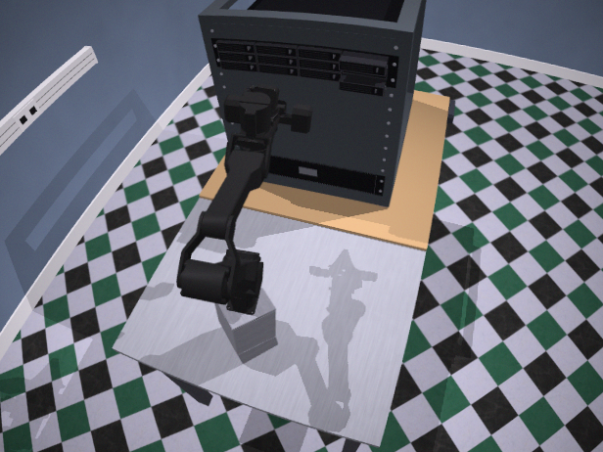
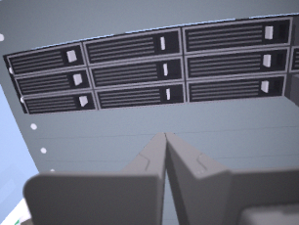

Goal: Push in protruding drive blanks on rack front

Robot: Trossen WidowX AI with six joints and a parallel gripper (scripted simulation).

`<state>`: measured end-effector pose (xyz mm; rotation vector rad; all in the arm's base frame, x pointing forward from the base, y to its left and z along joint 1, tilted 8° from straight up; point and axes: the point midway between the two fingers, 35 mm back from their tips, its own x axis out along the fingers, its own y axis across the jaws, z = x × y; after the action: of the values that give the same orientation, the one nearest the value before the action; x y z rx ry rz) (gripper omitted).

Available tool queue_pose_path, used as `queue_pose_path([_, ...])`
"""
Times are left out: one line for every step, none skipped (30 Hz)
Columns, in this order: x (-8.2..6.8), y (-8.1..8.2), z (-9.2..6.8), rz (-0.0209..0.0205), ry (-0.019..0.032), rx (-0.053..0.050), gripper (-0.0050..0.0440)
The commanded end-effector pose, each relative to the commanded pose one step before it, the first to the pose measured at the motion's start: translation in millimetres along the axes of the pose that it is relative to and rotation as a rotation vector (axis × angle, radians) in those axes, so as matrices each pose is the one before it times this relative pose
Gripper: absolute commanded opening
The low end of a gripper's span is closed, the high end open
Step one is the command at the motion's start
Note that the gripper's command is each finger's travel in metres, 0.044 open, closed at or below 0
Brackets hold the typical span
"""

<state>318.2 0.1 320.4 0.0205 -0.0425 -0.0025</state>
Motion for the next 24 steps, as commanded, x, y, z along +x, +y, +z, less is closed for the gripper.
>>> queue_pose_path([-2.57,1.51,1.83,0.00025,-0.01369,0.0385,-0.0050])
queue_pose_path([-0.06,0.35,-0.17,-0.00063,-0.00140,0.0130,-0.0050])
queue_pose_path([-0.07,0.39,-0.19,-0.00068,-0.00157,0.0145,-0.0050])
queue_pose_path([0.00,0.00,0.00,0.00000,0.00000,0.0000,-0.0050])
queue_pose_path([0.00,0.00,0.00,0.00000,0.00000,0.0000,-0.0050])
queue_pose_path([-0.08,0.42,-0.22,-0.00073,-0.00174,0.0160,-0.0050])
queue_pose_path([-0.10,0.46,-0.25,-0.00076,-0.00192,0.0176,-0.0050])
queue_pose_path([-0.11,0.49,-0.28,-0.00079,-0.00209,0.0191,-0.0050])
queue_pose_path([-0.08,0.50,-0.33,-0.00112,-0.00217,0.0206,-0.0050])
queue_pose_path([-0.07,0.51,-0.39,-0.00134,-0.00229,0.0221,-0.0050])
queue_pose_path([-0.09,0.53,-0.42,-0.00137,-0.00246,0.0236,-0.0050])
queue_pose_path([-0.11,0.55,-0.46,-0.00139,-0.00264,0.0250,-0.0050])
queue_pose_path([-0.12,0.57,-0.50,-0.00140,-0.00281,0.0264,-0.0050])
queue_pose_path([-0.14,0.58,-0.54,-0.00139,-0.00298,0.0277,-0.0050])
queue_pose_path([-0.11,0.67,-0.62,-0.00169,-0.00304,0.0290,-0.0050])
queue_pose_path([-0.11,0.71,-0.68,-0.00182,-0.00315,0.0302,-0.0050])
queue_pose_path([-0.13,0.71,-0.73,-0.00179,-0.00331,0.0314,-0.0050])
queue_pose_path([-0.16,0.71,-0.78,-0.00175,-0.00346,0.0324,-0.0050])
queue_pose_path([-0.18,0.70,-0.82,-0.00170,-0.00360,0.0334,-0.0050])
queue_pose_path([-0.12,0.72,-0.88,-0.00212,-0.00356,0.0343,-0.0050])
queue_pose_path([0.00,0.00,0.00,0.00000,0.00000,0.0000,-0.0050])
queue_pose_path([0.00,0.00,0.00,0.00000,0.00000,0.0000,-0.0050])
queue_pose_path([-0.15,0.70,-0.93,-0.00205,-0.00369,0.0351,-0.0050])
queue_pose_path([-0.18,0.68,-0.97,-0.00197,-0.00381,0.0358,-0.0050])
